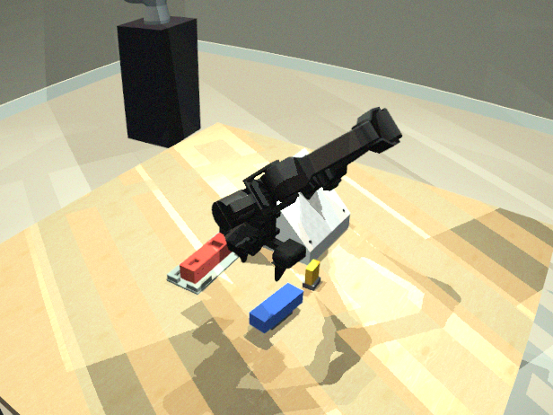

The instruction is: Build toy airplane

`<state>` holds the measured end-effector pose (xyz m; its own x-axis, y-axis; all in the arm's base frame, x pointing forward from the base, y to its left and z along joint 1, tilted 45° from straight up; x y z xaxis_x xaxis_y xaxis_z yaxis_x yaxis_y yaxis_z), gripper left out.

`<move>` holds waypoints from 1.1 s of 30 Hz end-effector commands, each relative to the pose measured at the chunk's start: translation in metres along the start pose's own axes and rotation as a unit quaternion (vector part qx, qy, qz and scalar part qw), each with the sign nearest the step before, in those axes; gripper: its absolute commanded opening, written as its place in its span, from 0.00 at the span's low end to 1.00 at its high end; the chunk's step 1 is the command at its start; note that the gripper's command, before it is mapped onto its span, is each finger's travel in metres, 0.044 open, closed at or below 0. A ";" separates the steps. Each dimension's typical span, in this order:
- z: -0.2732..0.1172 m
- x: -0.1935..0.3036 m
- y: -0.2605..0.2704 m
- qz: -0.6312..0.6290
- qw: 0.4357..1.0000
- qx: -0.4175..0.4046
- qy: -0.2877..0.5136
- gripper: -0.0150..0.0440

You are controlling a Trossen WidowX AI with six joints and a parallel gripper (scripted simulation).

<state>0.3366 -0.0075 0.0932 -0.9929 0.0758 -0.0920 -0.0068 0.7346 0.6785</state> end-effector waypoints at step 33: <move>0.073 -0.003 0.043 0.002 1.000 -0.013 -0.004 1.00</move>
<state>0.3473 0.0702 0.0753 -0.9914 0.0797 -0.1036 -0.0154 0.7158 0.6981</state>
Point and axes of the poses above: the point midway between the two fingers, 35 mm back from their tips, its own z axis out along the fingers, its own y axis across the jaws, x = y × z, the point moved 2 cm from there along -z, back along the fingers, and after that the axes turned 12 degrees about -z, right-handed, at the moved point
